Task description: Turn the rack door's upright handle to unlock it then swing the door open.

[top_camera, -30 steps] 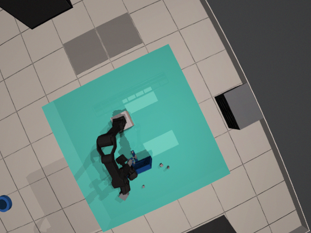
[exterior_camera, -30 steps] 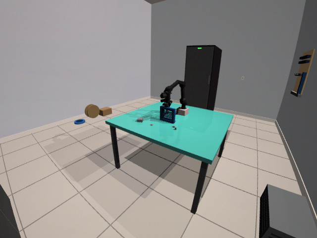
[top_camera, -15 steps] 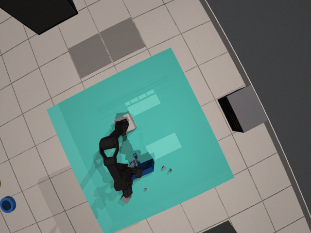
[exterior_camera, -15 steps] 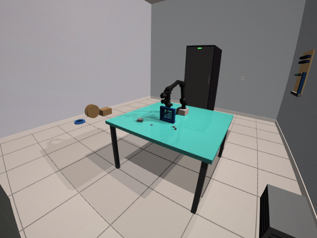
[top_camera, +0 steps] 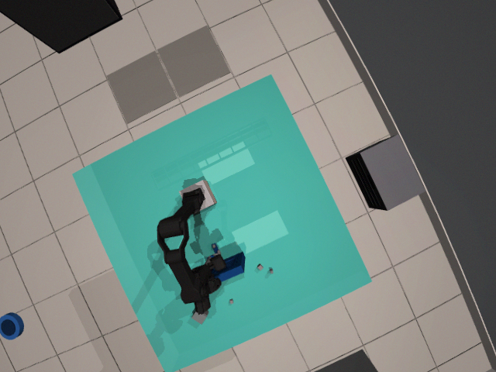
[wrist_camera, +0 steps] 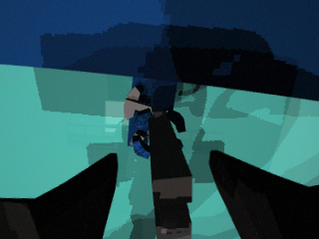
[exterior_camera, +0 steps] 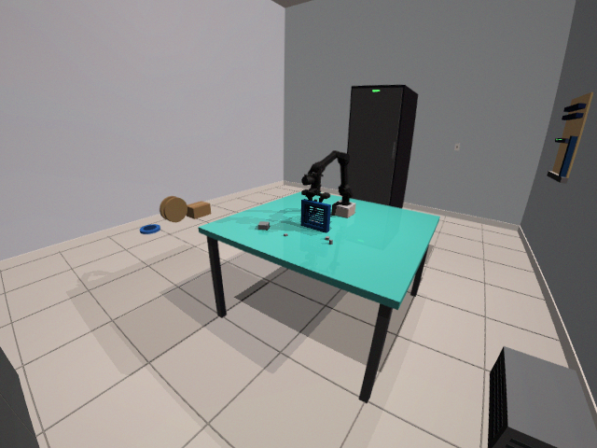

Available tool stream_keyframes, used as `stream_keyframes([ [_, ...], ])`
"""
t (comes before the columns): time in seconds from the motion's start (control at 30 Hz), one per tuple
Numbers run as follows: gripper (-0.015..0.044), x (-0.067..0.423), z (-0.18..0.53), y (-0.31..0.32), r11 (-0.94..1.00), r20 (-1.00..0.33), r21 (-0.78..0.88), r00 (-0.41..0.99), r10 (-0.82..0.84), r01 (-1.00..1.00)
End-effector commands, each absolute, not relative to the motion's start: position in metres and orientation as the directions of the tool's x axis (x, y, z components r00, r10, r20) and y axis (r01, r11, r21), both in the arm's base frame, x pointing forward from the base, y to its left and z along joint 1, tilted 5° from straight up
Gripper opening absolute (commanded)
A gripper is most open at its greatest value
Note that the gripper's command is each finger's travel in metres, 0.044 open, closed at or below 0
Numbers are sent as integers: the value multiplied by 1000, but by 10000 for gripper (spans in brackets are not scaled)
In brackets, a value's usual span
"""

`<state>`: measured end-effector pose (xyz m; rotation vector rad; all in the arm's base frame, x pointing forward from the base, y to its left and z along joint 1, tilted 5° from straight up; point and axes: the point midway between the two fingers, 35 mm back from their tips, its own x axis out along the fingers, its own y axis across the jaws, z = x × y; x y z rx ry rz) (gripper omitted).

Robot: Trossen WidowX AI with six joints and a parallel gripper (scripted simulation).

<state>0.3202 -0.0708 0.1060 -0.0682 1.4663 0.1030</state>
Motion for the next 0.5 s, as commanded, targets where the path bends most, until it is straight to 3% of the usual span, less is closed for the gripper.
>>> stream_keyframes([
  [0.0, 283, 321, 106, -70, 945, -994, -2, 103, 33, -326],
  [0.47, 283, 321, 106, -70, 519, -994, -71, 103, 33, -852],
])
